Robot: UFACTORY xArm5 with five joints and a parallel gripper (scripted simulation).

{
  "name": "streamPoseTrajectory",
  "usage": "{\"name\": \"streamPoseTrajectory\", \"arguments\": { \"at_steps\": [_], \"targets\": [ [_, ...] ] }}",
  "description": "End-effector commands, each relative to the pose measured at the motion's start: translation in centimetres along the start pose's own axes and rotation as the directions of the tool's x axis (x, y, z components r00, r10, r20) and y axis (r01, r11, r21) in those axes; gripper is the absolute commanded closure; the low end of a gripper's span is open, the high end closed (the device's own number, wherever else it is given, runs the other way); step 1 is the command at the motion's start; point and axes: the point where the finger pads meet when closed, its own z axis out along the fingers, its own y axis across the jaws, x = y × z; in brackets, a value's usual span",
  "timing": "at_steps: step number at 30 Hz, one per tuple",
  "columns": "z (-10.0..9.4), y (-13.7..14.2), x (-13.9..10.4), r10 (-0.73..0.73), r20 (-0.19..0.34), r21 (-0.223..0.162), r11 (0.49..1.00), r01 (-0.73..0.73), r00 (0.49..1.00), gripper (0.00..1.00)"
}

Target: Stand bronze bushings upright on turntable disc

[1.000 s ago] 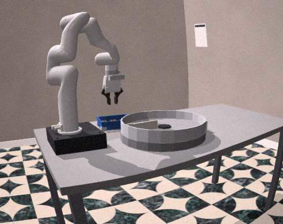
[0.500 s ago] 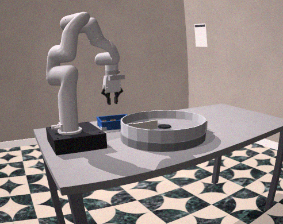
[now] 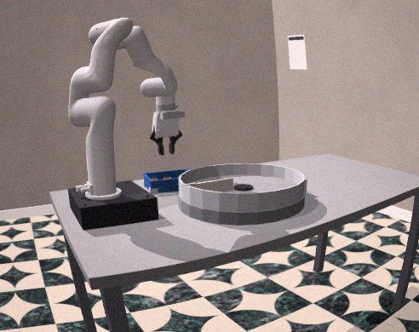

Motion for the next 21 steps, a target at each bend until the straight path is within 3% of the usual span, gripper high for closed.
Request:
{"name": "streamPoseTrajectory", "arguments": {
  "at_steps": [1,11,21],
  "targets": [
    [-0.1,-0.1,-0.1,0.0,0.003,0.003,1.0,0.0,1.0,0.59],
    [0.0,-0.1,-0.1,0.0,0.003,0.003,1.0,0.0,1.0,0.59],
    [2.6,-0.1,-0.1,0.0,0.003,0.003,1.0,0.0,1.0,0.59]
  ]
}}
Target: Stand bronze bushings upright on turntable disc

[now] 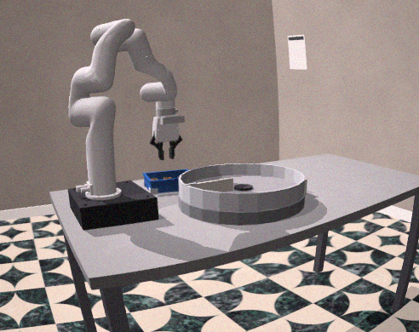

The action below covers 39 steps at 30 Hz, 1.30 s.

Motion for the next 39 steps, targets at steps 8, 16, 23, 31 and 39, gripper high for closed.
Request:
{"name": "streamPoseTrajectory", "arguments": {
  "at_steps": [8,16,23,31,39],
  "targets": [
    [4.2,-0.2,-0.2,0.0,0.003,0.004,1.0,0.0,1.0,0.59],
    [5.0,-0.2,-0.3,0.0,0.003,0.004,1.0,0.0,1.0,0.59],
    [5.0,-0.2,-0.3,0.0,0.003,0.004,1.0,0.0,1.0,0.59],
    [5.2,-0.2,-0.3,0.0,0.003,0.004,1.0,0.0,1.0,0.59],
    [6.1,-0.2,-0.3,0.0,0.003,0.004,1.0,0.0,1.0,0.59]
  ]
}}
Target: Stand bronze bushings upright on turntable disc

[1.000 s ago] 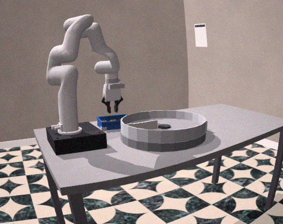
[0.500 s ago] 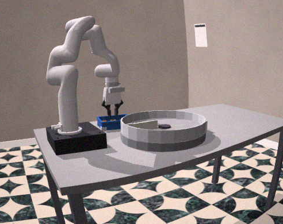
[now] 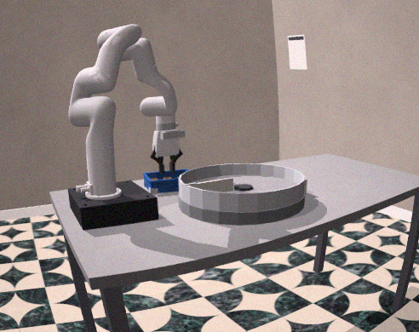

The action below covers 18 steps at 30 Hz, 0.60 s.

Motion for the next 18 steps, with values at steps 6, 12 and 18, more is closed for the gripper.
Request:
{"name": "streamPoseTrajectory", "arguments": {
  "at_steps": [6,12,18],
  "targets": [
    [1.25,-0.12,-0.1,0.0,0.002,0.003,1.0,0.0,1.0,0.59],
    [1.35,-0.12,-0.1,0.0,0.002,0.003,1.0,0.0,1.0,0.59],
    [1.35,-0.12,-0.1,0.0,0.002,0.003,1.0,0.0,1.0,0.59]
  ]
}}
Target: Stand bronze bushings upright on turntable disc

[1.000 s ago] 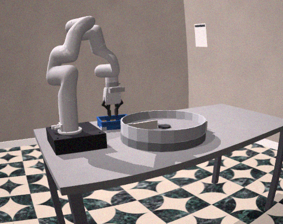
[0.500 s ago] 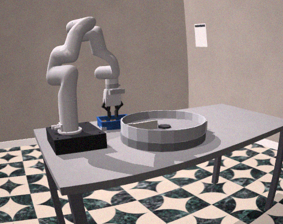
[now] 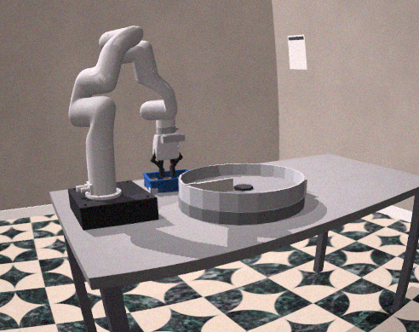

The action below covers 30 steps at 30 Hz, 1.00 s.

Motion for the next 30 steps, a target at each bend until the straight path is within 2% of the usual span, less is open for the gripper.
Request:
{"name": "streamPoseTrajectory", "arguments": {
  "at_steps": [1,11,23,30],
  "targets": [
    [-0.1,-0.1,-0.1,0.0,0.002,0.003,1.0,0.0,1.0,0.59],
    [0.1,-0.1,-0.1,0.0,0.002,0.003,1.0,0.0,1.0,0.59],
    [2.0,-0.1,-0.1,0.0,0.002,0.003,1.0,0.0,1.0,0.59],
    [2.3,-0.1,-0.1,0.0,0.002,0.003,1.0,0.0,1.0,0.59]
  ]
}}
